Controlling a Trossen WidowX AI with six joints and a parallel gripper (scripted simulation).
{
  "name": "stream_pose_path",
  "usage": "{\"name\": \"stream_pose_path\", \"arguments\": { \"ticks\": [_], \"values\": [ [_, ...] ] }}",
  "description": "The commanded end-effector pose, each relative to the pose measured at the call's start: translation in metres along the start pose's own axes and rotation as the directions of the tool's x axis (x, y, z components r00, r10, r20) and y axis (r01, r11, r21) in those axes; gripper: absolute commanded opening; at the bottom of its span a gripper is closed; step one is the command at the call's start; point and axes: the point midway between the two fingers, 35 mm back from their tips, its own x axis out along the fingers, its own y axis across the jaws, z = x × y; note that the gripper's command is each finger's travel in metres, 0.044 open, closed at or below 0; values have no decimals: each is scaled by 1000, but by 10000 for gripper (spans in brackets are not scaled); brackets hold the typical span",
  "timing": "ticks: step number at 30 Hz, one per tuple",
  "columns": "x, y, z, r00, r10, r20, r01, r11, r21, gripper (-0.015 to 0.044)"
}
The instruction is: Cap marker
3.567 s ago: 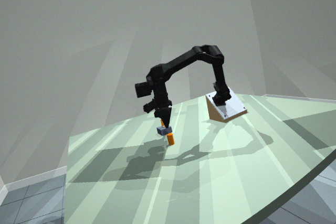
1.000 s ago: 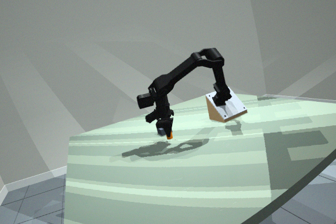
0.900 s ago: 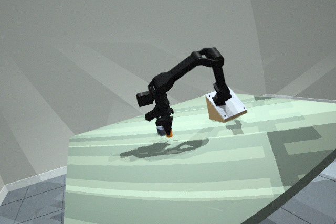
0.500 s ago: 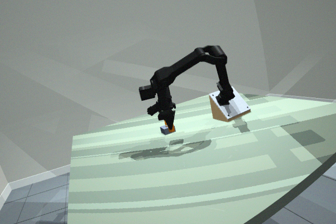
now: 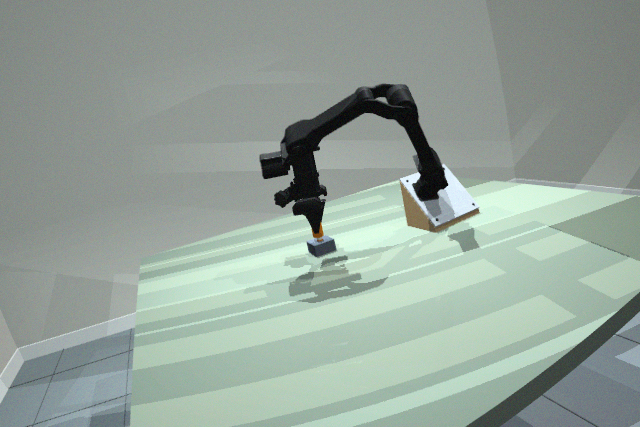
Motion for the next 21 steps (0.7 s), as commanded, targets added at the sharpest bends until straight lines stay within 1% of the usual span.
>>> {"name": "stream_pose_path", "arguments": {
  "ticks": [1, 21],
  "values": [
    [-7, -20, 7, 1000, -6, 5, 6, 1000, -2, 0],
    [-28, -105, 20, 1000, -4, -14, 4, 1000, -5, 0]
  ]
}}
